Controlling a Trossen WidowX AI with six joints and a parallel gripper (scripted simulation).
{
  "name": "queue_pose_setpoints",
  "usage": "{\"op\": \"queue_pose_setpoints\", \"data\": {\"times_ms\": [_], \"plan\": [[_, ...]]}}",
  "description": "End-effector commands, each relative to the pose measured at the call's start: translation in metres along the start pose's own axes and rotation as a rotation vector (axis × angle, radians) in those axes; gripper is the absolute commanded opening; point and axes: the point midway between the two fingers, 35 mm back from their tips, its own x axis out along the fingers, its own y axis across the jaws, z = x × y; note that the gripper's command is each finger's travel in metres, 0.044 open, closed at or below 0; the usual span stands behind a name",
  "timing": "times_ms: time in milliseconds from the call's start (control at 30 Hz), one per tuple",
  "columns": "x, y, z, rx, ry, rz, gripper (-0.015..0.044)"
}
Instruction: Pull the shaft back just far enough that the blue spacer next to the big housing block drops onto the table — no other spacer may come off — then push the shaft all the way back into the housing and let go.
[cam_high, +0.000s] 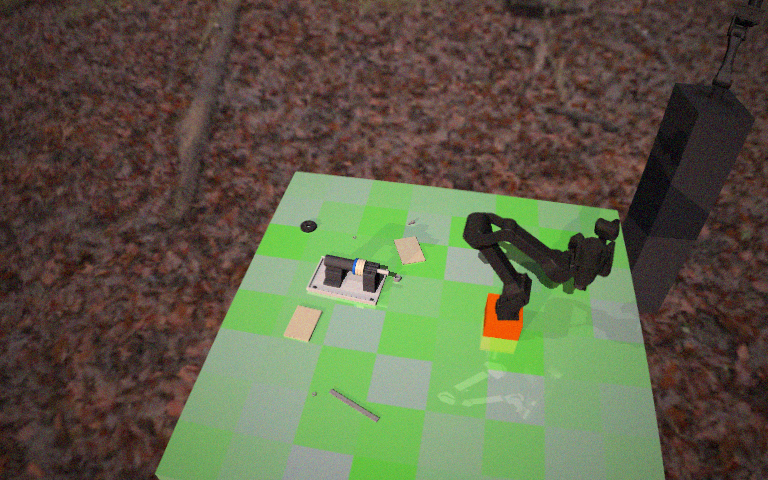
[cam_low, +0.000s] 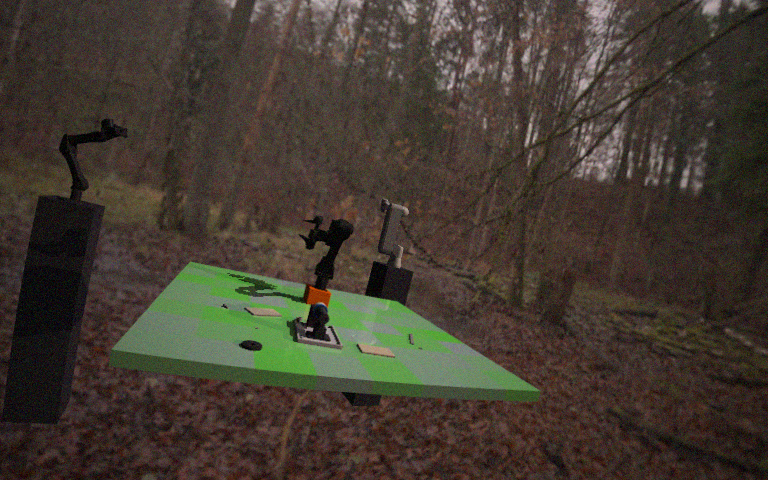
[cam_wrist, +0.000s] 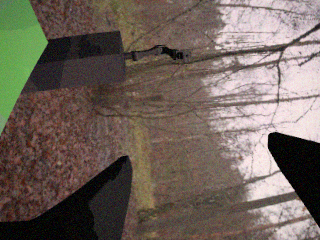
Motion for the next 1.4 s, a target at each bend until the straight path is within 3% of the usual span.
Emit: {"op": "queue_pose_setpoints", "data": {"times_ms": [0,233,700,1033,1367], "plan": [[-0.001,0.000,-0.002,0.005,0.009,0.002,0.0426],[-0.047,0.011,-0.082,0.212,0.342,0.068,0.0440],[-0.208,0.031,-0.183,0.625,1.011,0.035,0.0440],[-0.352,0.042,-0.180,0.928,1.479,-0.147,0.0440],[-0.487,0.043,-0.115,1.122,1.927,-0.440,0.0440]]}}
